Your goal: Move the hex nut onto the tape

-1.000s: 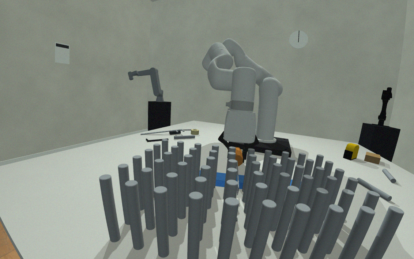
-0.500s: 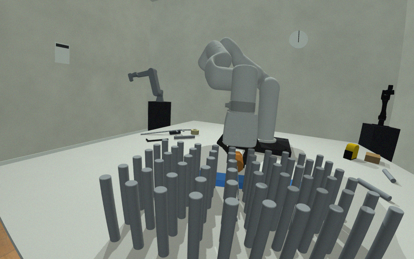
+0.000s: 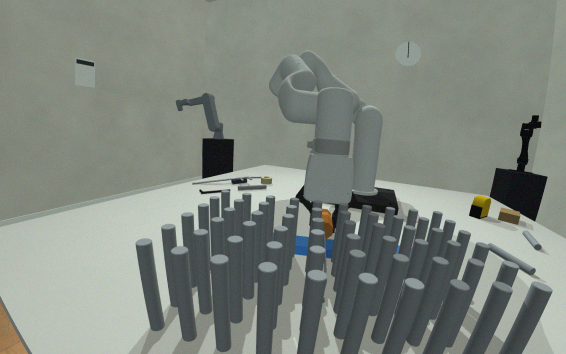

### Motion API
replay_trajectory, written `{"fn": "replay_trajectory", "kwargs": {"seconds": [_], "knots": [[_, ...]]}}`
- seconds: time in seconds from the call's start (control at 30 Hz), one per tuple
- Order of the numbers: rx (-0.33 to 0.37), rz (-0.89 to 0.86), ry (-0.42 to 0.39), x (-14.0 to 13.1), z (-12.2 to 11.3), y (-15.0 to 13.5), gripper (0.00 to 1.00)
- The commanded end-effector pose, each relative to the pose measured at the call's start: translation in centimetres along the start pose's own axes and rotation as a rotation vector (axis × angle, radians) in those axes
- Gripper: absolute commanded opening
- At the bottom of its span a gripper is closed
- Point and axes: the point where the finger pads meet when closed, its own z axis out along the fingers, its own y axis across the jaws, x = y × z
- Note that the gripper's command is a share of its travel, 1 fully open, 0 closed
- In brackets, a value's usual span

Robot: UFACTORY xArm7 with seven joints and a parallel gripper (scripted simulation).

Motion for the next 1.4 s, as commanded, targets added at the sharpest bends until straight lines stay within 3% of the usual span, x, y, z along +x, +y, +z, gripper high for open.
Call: {"fn": "replay_trajectory", "kwargs": {"seconds": [0.0, 1.37], "knots": [[0.002, -0.001, -0.003, -0.2, -0.1, 0.0, 0.00], [0.001, -0.001, -0.004, -1.4, -0.2, -0.3, 0.00]]}}
